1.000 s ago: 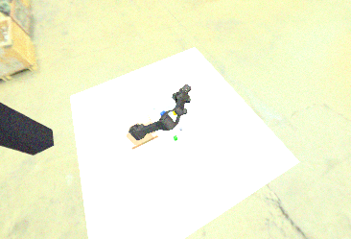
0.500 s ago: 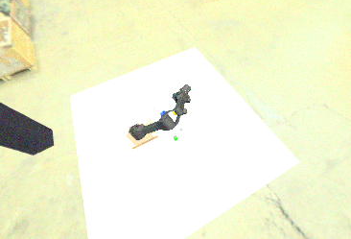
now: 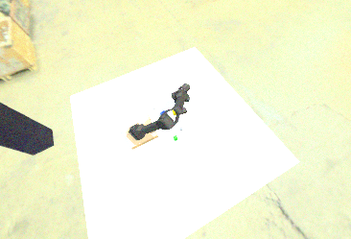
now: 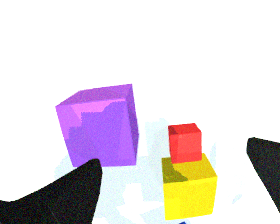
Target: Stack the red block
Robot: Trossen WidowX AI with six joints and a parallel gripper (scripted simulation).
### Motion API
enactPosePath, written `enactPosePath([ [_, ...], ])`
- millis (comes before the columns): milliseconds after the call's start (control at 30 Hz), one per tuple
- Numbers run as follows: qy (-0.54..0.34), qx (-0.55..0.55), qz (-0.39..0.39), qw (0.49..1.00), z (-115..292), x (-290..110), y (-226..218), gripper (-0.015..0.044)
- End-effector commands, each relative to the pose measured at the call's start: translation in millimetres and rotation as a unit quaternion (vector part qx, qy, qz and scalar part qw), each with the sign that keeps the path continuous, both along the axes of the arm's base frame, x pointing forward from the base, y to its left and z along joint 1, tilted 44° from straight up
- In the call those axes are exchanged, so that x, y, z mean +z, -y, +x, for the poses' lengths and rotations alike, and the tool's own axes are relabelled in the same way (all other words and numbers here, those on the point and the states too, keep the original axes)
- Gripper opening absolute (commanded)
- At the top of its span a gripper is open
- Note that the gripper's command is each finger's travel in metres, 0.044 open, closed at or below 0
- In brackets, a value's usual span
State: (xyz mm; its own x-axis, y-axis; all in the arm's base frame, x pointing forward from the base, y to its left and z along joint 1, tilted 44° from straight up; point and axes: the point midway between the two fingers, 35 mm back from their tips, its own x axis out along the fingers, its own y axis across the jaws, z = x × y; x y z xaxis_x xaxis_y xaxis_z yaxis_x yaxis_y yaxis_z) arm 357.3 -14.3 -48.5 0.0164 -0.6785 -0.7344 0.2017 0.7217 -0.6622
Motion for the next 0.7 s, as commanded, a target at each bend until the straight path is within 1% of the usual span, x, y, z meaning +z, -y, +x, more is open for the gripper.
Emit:
enactPosePath([
  [0,0.010,0.000,0.005,1.000,4.5,18.3,-19.2,0.0440],
  [200,0.008,-0.003,0.003,1.000,3.6,21.8,-21.4,0.0440],
  [333,-0.011,-0.021,-0.011,1.000,-5.0,26.4,-16.9,0.0440],
  [433,-0.011,-0.021,-0.011,1.000,-5.0,21.9,-12.6,0.0440],
  [600,-0.010,-0.021,-0.011,1.000,-6.0,1.4,7.7,0.0440],
  [667,-0.010,-0.021,-0.011,1.000,-6.1,0.2,8.8,0.0440],
])
